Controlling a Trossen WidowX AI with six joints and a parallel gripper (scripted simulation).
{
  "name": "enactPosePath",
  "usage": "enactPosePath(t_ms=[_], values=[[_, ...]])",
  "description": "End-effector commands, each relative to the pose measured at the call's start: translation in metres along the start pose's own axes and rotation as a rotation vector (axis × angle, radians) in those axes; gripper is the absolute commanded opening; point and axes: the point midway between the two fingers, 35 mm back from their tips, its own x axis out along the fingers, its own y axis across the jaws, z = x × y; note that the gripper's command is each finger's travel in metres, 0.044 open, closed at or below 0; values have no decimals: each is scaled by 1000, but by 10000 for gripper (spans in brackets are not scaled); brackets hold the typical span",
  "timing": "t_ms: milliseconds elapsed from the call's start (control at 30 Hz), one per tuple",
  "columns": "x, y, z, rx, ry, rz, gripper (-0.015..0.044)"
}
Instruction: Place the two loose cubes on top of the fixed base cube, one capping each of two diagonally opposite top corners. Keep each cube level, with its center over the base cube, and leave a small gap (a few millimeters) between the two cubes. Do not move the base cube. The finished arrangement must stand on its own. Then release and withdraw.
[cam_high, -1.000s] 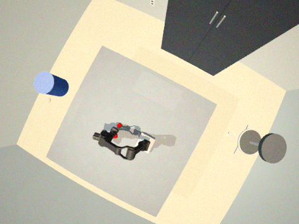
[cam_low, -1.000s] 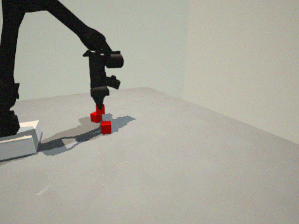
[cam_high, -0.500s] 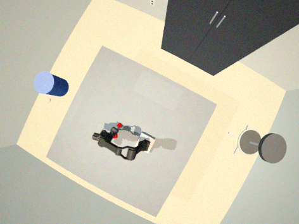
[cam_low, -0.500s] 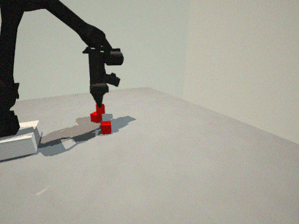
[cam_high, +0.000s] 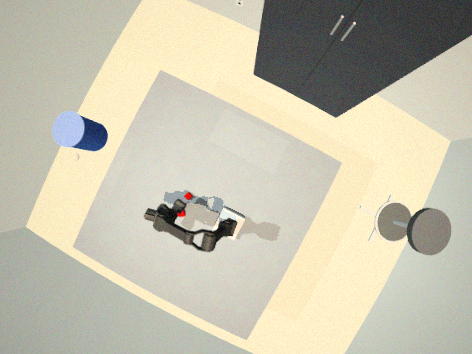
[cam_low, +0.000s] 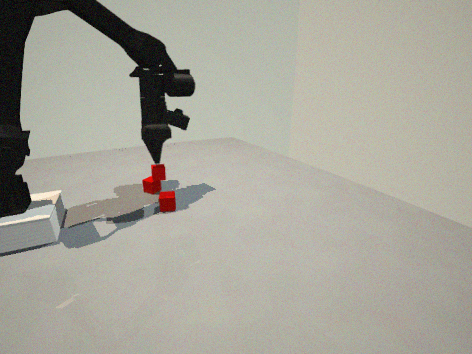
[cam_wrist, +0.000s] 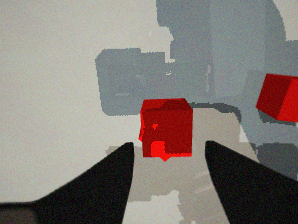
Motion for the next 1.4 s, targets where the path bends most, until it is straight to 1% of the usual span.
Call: enactPosePath(t_ms=[0, 33, 67, 567, 1100, 1367], values=[[0, -1, 0, -7, 0, 0, 231], [-1, -2, 1, -28, 0, 0, 258], [-2, -5, 1, -63, 0, 0, 265], [-24, -54, 11, -713, -2, -7, 265], [-46, -106, 11, -1398, 2, -14, 265], [-47, -108, 10, -1426, 3, -14, 265]])
